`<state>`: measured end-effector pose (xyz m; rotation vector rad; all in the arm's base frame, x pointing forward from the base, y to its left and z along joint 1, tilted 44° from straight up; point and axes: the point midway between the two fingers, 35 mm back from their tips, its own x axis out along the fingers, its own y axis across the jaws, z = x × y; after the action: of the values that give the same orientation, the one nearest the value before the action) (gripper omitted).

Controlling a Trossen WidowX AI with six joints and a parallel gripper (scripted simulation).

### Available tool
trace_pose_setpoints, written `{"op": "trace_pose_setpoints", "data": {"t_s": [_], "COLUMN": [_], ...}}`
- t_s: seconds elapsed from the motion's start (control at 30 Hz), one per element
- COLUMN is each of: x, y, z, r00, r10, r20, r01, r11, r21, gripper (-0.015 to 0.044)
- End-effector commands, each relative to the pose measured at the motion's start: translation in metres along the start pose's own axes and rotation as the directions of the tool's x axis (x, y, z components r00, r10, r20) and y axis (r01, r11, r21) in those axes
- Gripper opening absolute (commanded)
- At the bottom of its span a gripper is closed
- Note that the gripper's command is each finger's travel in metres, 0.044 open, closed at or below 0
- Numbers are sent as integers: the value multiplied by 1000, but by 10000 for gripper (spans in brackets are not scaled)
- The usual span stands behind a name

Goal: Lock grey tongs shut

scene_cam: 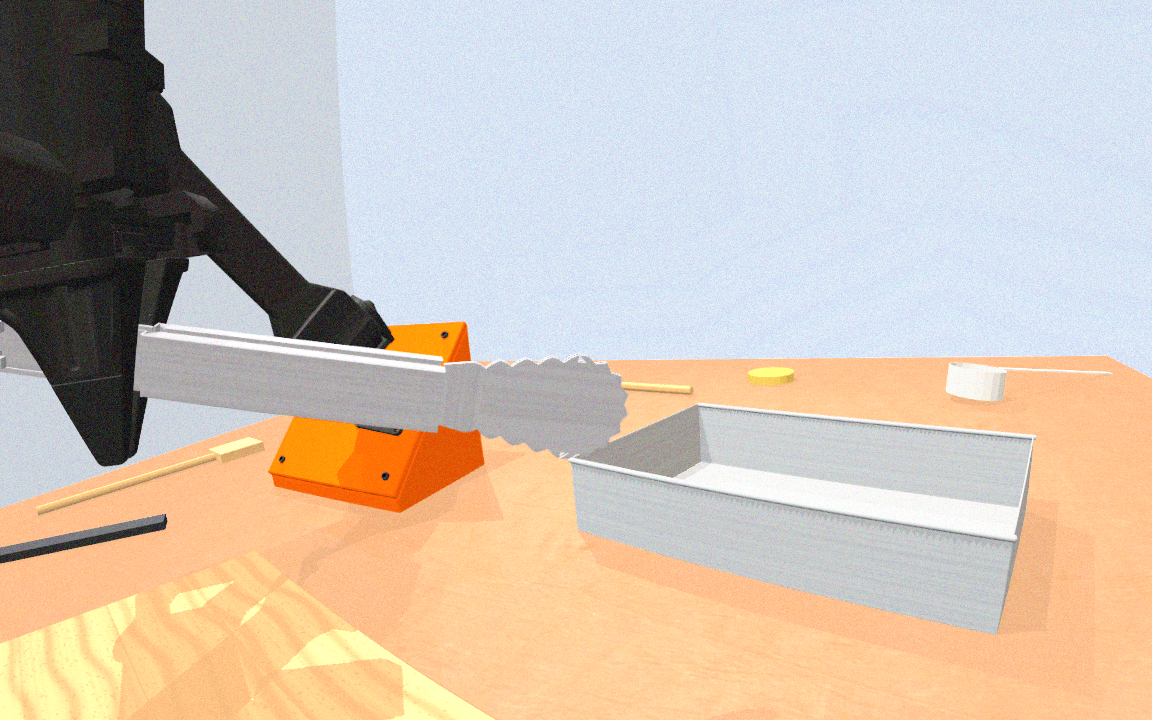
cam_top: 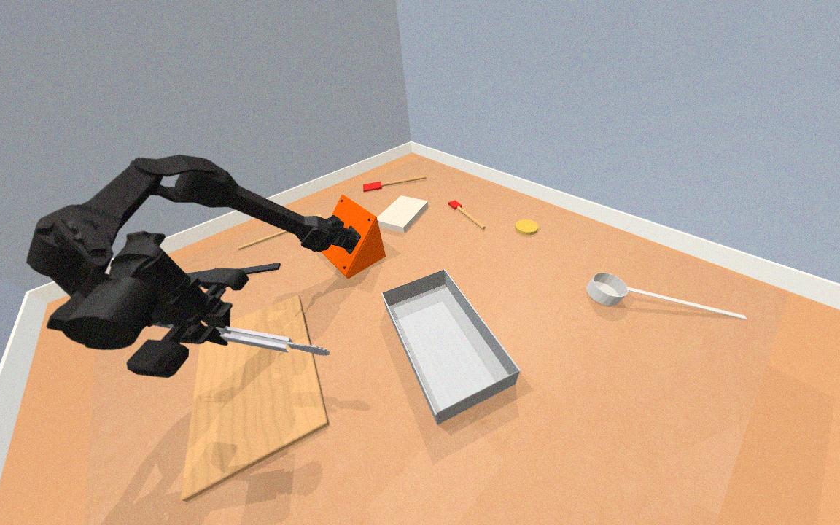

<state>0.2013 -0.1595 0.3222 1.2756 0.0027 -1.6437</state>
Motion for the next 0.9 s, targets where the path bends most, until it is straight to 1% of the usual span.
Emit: {"op": "trace_pose_setpoints", "data": {"t_s": [0.0, 0.23, 0.47, 0.53, 0.87], "x": [-2, -4, -6, -6, -5], "y": [-3, -7, -12, -13, -14], "z": [5, 16, 27, 28, 27], "r00": [1000, 1000, 1000, 1000, 1000], "r10": [5, 9, 12, 13, 6], "r20": [-8, -3, 2, 3, -6], "r01": [-4, -7, -11, -11, -1], "r11": [990, 912, 769, 752, 753], "r21": [143, 409, 639, 659, 658], "gripper": [-150, -150, -150, -150, -150]}}
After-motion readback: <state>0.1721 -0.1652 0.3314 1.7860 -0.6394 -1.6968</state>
